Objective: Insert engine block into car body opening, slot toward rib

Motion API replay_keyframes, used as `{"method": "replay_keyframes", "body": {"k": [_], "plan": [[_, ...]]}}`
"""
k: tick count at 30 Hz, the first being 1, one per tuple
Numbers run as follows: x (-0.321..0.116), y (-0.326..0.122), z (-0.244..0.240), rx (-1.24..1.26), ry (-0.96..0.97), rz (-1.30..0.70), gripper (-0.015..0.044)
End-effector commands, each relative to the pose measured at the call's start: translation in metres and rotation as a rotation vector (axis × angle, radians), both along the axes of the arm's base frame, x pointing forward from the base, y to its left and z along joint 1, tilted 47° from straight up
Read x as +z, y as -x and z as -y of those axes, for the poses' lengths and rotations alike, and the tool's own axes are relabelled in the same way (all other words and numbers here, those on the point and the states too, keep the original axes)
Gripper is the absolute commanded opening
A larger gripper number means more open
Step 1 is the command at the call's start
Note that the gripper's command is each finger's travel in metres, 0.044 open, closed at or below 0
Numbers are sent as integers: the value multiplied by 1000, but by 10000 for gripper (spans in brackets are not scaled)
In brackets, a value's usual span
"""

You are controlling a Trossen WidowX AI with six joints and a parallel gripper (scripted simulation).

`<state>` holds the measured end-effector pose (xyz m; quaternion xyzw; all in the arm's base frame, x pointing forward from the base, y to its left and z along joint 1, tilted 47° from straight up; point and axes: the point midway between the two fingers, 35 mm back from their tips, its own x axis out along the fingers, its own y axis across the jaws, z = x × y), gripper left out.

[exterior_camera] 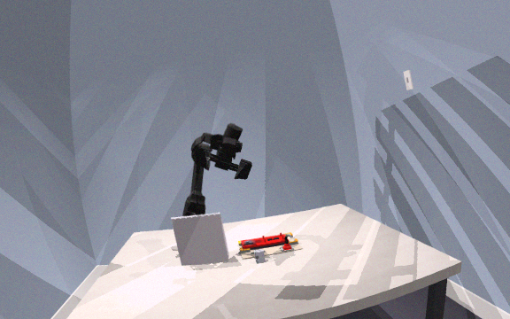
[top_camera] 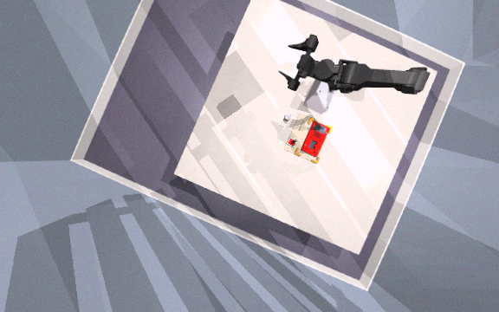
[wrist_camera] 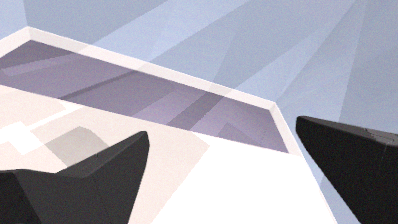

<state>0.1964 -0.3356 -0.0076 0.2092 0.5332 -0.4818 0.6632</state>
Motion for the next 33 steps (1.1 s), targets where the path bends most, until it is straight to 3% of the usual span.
{"method": "replay_keyframes", "body": {"k": [1, 17, 33], "plan": [[-18, -15, -24, 3, -122, 37, 440], [-66, -46, -132, -68, -610, 66, 440], [-75, -53, -238, -289, -1069, -43, 440]]}}
